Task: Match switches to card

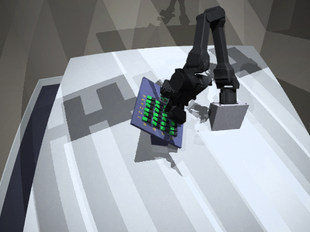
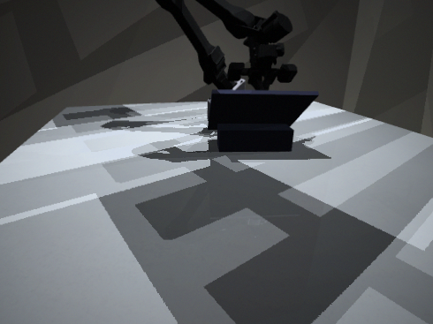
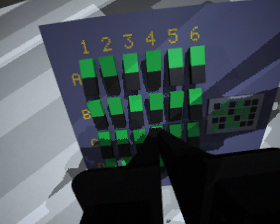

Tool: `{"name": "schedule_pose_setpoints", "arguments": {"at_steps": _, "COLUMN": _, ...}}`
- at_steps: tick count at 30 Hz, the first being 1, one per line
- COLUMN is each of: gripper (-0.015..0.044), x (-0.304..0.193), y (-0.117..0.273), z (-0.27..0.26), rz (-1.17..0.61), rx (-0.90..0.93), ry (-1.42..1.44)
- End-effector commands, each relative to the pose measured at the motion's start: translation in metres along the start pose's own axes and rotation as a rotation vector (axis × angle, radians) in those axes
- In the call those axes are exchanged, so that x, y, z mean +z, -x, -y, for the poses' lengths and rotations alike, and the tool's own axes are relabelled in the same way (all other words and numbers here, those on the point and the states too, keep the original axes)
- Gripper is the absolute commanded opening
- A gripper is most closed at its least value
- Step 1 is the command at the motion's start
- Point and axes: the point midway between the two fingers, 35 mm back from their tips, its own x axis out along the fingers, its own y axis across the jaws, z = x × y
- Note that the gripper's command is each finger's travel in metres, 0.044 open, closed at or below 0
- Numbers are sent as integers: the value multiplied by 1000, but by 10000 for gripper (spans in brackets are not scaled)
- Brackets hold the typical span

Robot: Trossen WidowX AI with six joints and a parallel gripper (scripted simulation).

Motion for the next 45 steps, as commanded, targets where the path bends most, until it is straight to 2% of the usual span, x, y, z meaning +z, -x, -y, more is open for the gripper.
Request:
{"name": "schedule_pose_setpoints", "arguments": {"at_steps": 1, "gripper": 0, "x": 5, "y": 41, "z": 3, "rz": -1, "rx": -2, "ry": -14}}
{"name": "schedule_pose_setpoints", "arguments": {"at_steps": 11, "gripper": 0, "x": 4, "y": 42, "z": 5, "rz": -1, "rx": -3, "ry": -13}}
{"name": "schedule_pose_setpoints", "arguments": {"at_steps": 16, "gripper": 0, "x": -34, "y": 43, "z": 24, "rz": -3, "rx": -4, "ry": -11}}
{"name": "schedule_pose_setpoints", "arguments": {"at_steps": 21, "gripper": 0, "x": -35, "y": 42, "z": 25, "rz": -3, "rx": -4, "ry": -11}}
{"name": "schedule_pose_setpoints", "arguments": {"at_steps": 28, "gripper": 0, "x": -36, "y": 8, "z": 25, "rz": 24, "rx": -5, "ry": -12}}
{"name": "schedule_pose_setpoints", "arguments": {"at_steps": 45, "gripper": 0, "x": -36, "y": 0, "z": 26, "rz": 26, "rx": -7, "ry": -11}}
